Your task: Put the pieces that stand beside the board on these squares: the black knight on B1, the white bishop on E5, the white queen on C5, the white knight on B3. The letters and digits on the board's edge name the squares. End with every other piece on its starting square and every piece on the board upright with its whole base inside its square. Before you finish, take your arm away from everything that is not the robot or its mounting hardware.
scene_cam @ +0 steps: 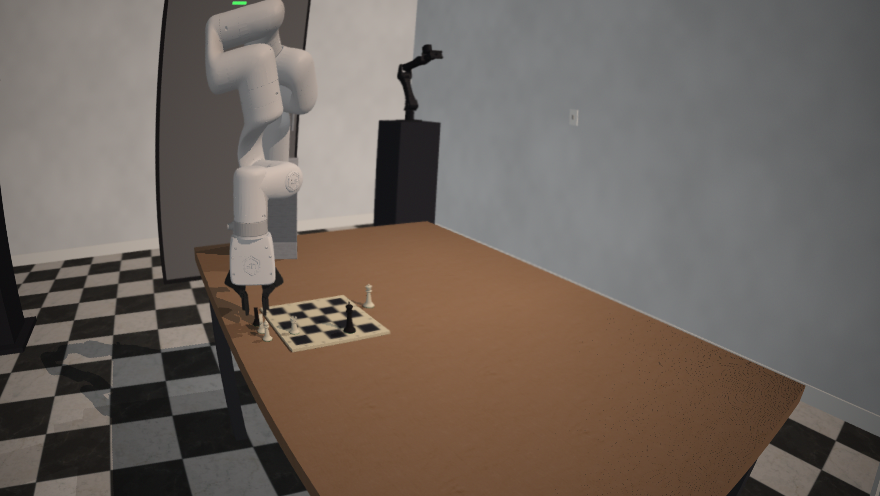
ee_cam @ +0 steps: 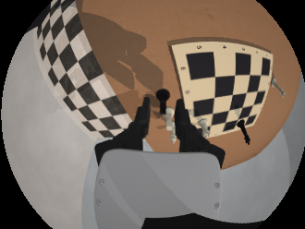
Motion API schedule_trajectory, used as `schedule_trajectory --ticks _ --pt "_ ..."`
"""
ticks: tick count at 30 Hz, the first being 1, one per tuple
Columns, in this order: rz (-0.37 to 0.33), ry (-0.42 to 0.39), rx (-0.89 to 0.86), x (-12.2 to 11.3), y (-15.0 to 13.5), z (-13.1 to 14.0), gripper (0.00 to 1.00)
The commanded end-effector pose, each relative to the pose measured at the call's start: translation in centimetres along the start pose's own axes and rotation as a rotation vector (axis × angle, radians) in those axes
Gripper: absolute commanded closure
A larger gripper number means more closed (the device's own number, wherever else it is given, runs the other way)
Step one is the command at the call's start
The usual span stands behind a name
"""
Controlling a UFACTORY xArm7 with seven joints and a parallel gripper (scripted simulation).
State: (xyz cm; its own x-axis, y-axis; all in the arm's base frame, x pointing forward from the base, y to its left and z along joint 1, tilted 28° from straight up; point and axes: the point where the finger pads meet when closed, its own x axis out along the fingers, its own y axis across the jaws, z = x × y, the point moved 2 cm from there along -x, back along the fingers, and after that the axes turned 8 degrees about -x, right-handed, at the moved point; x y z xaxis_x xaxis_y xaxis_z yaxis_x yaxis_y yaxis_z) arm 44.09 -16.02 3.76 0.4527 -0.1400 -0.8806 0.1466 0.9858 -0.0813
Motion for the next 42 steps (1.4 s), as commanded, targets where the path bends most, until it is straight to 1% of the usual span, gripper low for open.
schedule_trajectory --ticks 1,9,42 --pt "-0.001 -0.002 0.0 0.68 -0.02 0.1 0.63" --pt "-0.001 -0.002 0.0 1.45 -0.02 0.1 0.63" --pt "-0.001 -0.002 0.0 1.46 -0.02 0.1 0.63"
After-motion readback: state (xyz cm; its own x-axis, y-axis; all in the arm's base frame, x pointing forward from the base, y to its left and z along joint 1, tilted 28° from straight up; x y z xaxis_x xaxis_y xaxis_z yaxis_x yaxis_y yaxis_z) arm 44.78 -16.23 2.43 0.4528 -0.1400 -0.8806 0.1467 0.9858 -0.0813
